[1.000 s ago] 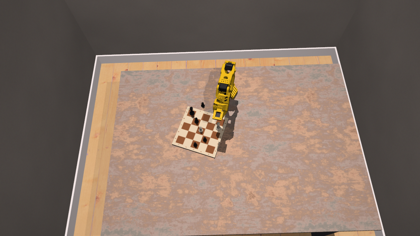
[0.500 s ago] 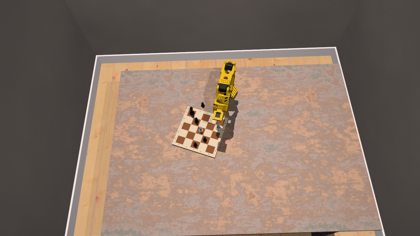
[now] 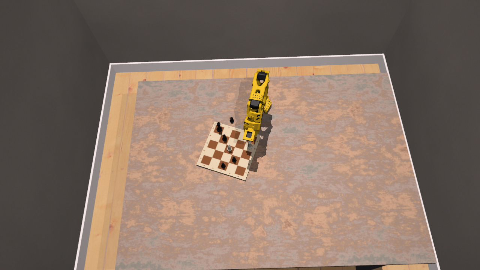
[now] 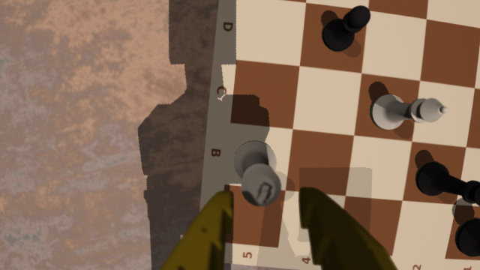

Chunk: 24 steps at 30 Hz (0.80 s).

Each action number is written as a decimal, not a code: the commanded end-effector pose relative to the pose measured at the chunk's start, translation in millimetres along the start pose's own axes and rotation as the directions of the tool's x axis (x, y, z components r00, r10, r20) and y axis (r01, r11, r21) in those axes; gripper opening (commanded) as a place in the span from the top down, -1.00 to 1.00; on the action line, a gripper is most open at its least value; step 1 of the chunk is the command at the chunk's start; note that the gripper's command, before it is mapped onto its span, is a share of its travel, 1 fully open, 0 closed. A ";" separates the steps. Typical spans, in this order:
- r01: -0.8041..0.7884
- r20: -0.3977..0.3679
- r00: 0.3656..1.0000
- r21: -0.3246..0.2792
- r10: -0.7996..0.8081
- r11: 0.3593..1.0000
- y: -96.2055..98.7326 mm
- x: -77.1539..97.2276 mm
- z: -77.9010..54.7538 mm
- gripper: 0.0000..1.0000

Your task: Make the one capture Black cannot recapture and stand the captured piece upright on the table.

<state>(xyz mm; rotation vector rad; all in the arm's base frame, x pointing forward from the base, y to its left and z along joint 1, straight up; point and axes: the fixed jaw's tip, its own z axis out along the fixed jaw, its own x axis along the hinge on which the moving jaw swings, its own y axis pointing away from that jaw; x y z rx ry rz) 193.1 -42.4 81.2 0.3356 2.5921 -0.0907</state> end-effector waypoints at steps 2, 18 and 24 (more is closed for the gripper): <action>0.003 0.014 1.000 -0.006 -0.003 1.000 2.2 4.0 8.7 0.76; 0.003 0.014 1.000 -0.006 -0.003 1.000 2.2 18.5 34.5 0.76; 0.003 0.014 1.000 -0.006 -0.003 1.000 2.2 20.3 37.4 0.76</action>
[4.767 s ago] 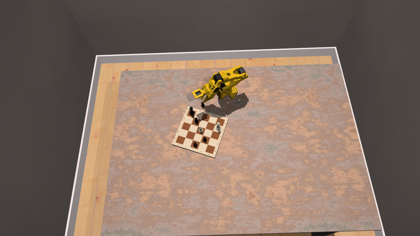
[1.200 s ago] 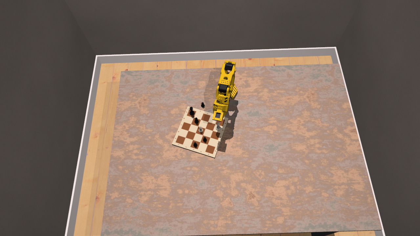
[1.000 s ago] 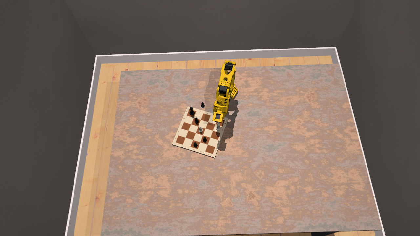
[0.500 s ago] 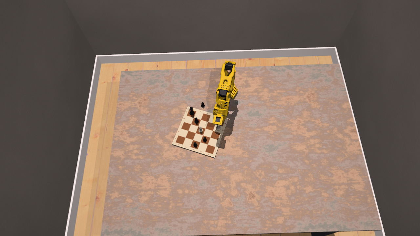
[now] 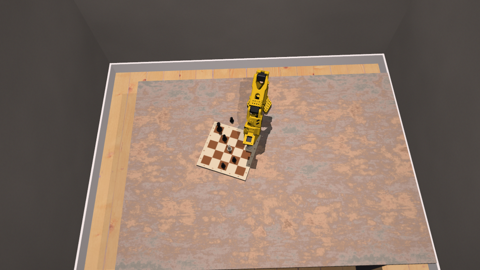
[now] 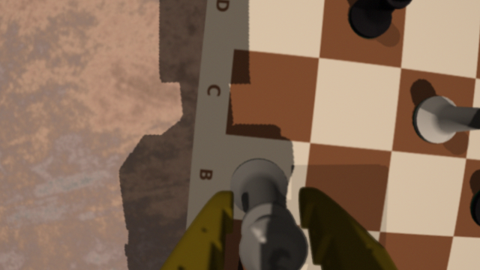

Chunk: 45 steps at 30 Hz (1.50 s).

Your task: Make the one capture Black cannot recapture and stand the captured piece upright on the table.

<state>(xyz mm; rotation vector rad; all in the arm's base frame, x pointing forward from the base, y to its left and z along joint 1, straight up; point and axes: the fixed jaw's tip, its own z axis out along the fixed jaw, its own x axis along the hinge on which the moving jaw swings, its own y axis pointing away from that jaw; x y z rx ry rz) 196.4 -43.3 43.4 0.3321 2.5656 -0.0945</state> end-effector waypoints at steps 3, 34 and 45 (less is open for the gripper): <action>0.003 -0.013 1.000 -0.006 -0.003 1.000 2.3 4.3 3.1 0.76; 0.003 -0.013 1.000 -0.007 -0.003 1.000 2.2 6.1 -0.2 0.76; 0.002 -0.013 1.000 -0.006 -0.003 1.000 2.2 1.8 -2.4 0.76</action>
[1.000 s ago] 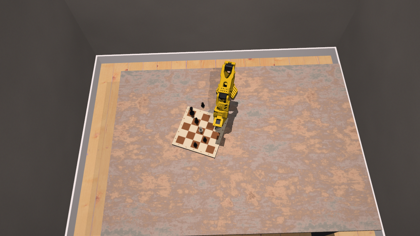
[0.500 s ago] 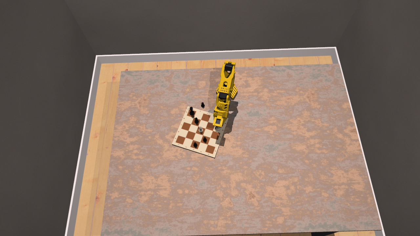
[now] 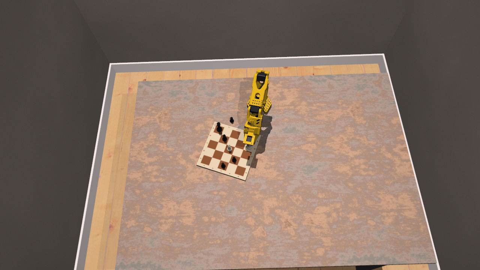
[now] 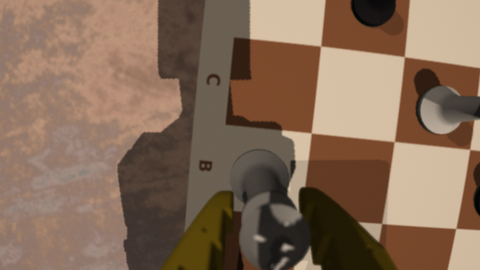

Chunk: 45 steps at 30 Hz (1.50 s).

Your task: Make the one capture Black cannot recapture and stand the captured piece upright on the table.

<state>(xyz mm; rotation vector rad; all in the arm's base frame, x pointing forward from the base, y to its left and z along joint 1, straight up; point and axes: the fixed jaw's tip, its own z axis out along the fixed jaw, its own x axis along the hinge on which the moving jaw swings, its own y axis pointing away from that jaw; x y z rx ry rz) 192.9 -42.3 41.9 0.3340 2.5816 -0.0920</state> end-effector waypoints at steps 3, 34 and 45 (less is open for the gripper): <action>0.002 0.003 1.000 -0.006 -0.002 1.000 2.1 -2.2 -1.8 0.76; -0.011 0.003 1.000 0.010 0.011 1.000 -4.1 -0.7 -0.4 0.76; -0.015 0.003 1.000 0.013 0.015 1.000 -5.1 0.7 0.9 0.76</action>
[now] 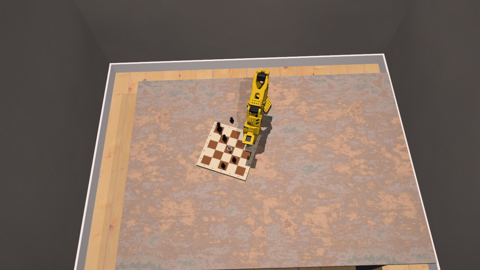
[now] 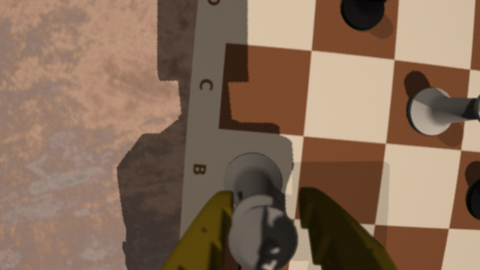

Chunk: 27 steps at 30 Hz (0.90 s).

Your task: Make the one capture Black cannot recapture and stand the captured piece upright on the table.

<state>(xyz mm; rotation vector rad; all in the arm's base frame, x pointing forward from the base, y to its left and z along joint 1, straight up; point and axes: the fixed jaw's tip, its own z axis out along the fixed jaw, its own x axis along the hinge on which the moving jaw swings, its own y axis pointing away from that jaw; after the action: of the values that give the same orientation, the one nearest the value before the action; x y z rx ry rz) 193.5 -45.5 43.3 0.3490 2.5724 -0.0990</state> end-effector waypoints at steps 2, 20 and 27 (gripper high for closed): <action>-0.005 -0.005 1.000 0.005 0.005 1.000 -2.3 2.7 1.4 0.76; -0.005 -0.005 1.000 0.005 0.005 1.000 -2.3 2.7 1.4 0.85; -0.005 -0.005 1.000 0.005 0.005 1.000 -2.3 2.7 1.4 0.94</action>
<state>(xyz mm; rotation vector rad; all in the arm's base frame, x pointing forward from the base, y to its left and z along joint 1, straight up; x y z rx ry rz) 193.8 -45.9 43.5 0.3504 2.5694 -0.1001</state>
